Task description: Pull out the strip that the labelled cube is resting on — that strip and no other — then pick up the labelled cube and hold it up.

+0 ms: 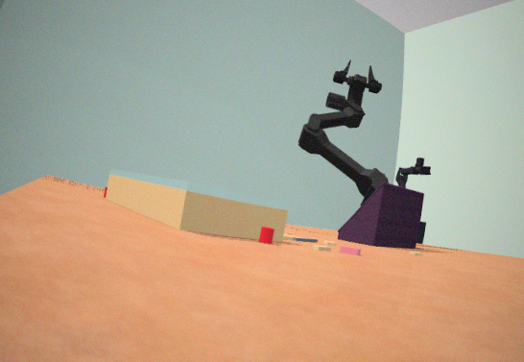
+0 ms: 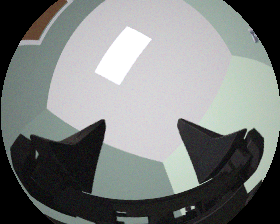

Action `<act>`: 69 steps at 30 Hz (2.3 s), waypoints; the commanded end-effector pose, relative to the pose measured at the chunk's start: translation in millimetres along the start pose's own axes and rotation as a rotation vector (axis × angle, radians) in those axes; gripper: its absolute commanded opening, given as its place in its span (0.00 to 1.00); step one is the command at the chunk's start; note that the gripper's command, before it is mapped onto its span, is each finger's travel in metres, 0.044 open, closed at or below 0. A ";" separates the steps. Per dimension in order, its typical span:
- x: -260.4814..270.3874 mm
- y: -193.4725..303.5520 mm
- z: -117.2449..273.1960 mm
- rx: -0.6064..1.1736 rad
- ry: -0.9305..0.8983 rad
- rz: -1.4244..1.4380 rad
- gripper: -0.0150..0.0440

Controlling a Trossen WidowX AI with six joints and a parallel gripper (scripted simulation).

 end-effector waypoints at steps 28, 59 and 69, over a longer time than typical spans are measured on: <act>-12.8 -264.9 -36.7 -0.805 0.236 1.669 0.93; 193.7 -457.6 222.2 -2.042 2.249 1.713 0.93; 204.9 -452.9 265.3 -2.046 2.525 1.432 0.93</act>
Point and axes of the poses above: the point midway between the two fingers, 35 mm back from their tips, its own z axis back along the fingers, its own x axis across the jaws, y = z × x, the point moved 9 cm from there along z, back along the fingers, and after that the axes turned 9 degrees about -z, right-handed, at the moved point
